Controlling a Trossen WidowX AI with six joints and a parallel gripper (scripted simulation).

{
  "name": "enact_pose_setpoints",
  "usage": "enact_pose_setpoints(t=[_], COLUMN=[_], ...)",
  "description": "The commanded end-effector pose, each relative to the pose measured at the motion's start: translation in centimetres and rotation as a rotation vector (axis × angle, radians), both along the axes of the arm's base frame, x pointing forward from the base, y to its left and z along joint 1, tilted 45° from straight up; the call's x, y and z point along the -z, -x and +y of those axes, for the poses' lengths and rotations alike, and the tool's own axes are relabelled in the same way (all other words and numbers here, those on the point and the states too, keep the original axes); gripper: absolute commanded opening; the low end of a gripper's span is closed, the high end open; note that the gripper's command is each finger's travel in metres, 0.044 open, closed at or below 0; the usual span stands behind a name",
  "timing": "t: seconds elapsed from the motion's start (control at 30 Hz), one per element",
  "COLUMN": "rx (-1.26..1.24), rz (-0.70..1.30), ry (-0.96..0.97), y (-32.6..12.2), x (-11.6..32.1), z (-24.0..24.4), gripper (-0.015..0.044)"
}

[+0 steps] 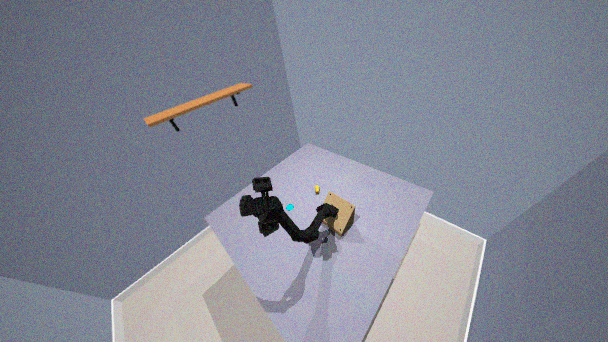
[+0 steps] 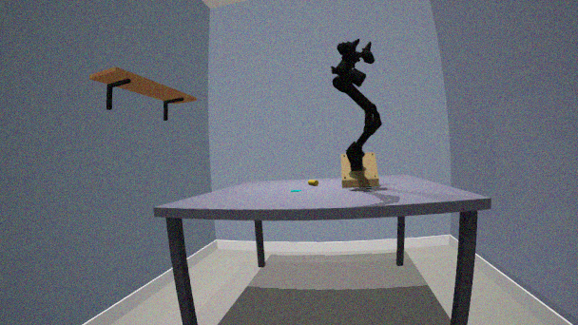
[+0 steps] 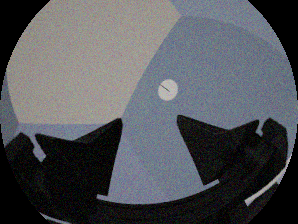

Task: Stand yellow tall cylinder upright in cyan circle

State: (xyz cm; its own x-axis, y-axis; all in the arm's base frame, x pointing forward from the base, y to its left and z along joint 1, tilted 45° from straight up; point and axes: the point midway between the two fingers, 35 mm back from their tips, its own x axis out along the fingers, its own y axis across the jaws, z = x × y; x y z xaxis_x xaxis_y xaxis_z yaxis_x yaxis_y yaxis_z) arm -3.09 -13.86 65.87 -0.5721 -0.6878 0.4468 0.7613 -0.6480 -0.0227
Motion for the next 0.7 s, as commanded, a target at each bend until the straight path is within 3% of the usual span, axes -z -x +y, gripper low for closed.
enact_pose_setpoints(t=[0.0, 0.67], rx=[-0.015, -0.217], rz=[0.101, 0.534], ry=[0.004, -0.013], y=[-3.4, -19.7], x=[-0.5, 1.5], z=[-1.7, -9.9], gripper=[0.0309, 0.0309])
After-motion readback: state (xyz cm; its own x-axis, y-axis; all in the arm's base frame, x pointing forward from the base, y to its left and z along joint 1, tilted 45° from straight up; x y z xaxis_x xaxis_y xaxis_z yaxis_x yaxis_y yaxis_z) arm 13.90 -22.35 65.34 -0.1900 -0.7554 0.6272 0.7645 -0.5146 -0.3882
